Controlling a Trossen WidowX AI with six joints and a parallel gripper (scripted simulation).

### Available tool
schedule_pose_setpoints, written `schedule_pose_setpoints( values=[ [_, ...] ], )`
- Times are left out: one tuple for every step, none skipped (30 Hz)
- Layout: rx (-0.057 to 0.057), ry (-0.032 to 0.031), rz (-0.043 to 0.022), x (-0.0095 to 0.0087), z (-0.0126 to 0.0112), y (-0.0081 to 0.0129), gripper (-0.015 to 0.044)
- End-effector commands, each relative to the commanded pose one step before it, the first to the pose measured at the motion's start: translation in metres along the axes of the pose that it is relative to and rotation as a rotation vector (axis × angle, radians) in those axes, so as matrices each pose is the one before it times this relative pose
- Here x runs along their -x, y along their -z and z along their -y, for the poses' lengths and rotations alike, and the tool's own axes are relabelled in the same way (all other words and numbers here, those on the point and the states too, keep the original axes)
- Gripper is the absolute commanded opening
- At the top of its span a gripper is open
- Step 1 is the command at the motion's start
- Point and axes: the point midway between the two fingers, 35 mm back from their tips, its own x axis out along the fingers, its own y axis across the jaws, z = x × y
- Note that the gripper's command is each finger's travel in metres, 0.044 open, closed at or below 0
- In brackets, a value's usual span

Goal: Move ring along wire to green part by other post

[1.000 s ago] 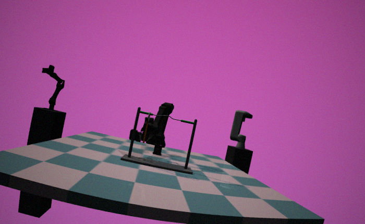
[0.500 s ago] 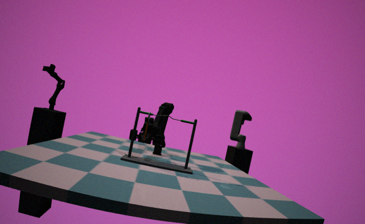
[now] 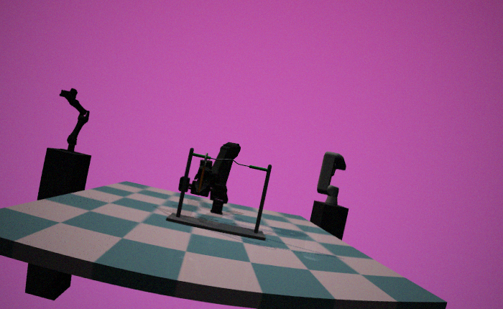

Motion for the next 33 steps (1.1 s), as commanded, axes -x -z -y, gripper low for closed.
schedule_pose_setpoints(
  values=[
    [0.0025,0.00266,0.00678,0.00165,0.00002,-0.00955,-0.015],
    [0.0,0.00003,0.00001,0.00008,-0.00001,-0.00034,-0.015],
    [0.0,0.0,0.0,0.0,0.0,0.0,-0.015],
    [0.0,0.0,0.0,0.0,0.0,0.0,-0.015],
    [0.0,0.0,0.0,0.0,0.0,0.0,-0.015],
    [0.0,0.0,0.0,0.0,0.0,0.0,-0.015],
    [0.0,0.0,0.0,0.0,0.0,0.0,-0.015],
    [0.0,0.0,0.0,0.0,0.0,0.0,-0.015],
    [0.0,0.0,0.0,0.0,0.0,0.0,-0.015],
    [0.0,0.0,0.0,0.0,0.0,0.0,-0.015],
    [0.0,0.0,0.0,0.0,0.0,0.0,-0.015],
    [0.0,0.0,0.0,0.0,0.0,0.0,-0.015],
    [0.0,0.0,0.0,0.0,0.0,0.0,-0.015],
    [0.0,0.0,0.0,0.0,0.0,0.0,-0.015],
    [0.0,0.0,0.0,0.0,0.0,0.0,-0.015],
    [0.0,0.0,0.0,0.0,0.0,0.0,-0.015],
    [0.0,0.0,0.0,0.0,0.0,0.0,-0.015],
    [0.0,0.0,0.0,0.0,0.0,0.0,-0.015],
    [0.0,0.0,0.0,0.0,0.0,0.0,-0.015],
    [0.0,0.0,0.0,0.0,0.0,0.0,-0.015],
    [0.0,0.0,0.0,0.0,0.0,0.0,-0.015],
    [0.0,0.0,0.0,0.0,0.0,0.0,-0.015],
    [-0.0001,-0.00007,-0.00009,-0.00001,-0.0005,-0.00001,-0.015],
    [-0.0002,-0.00013,-0.00017,-0.00002,-0.00093,-0.00002,-0.015],
    [-0.0002,-0.00015,-0.00018,-0.00002,-0.00103,-0.00002,-0.015],
    [-0.0002,-0.00016,-0.00017,-0.00002,-0.00102,-0.00002,-0.015],
    [-0.0002,-0.00017,-0.00016,-0.00002,-0.00101,-0.00002,-0.015],
    [-0.0002,-0.00017,-0.00016,-0.00002,-0.001,-0.00002,-0.015],
    [-0.0002,-0.00016,-0.00016,-0.00002,-0.001,-0.00002,-0.015],
    [-0.0002,-0.00016,-0.00016,-0.00002,-0.001,-0.00002,-0.015],
    [-0.0002,-0.00016,-0.00015,-0.00002,-0.00101,-0.00002,-0.015],
    [-0.0002,-0.00016,-0.00014,-0.00002,-0.00101,-0.00002,-0.015],
    [-0.0002,-0.00014,-0.00014,-0.00002,-0.00101,-0.00002,-0.015]
  ],
)
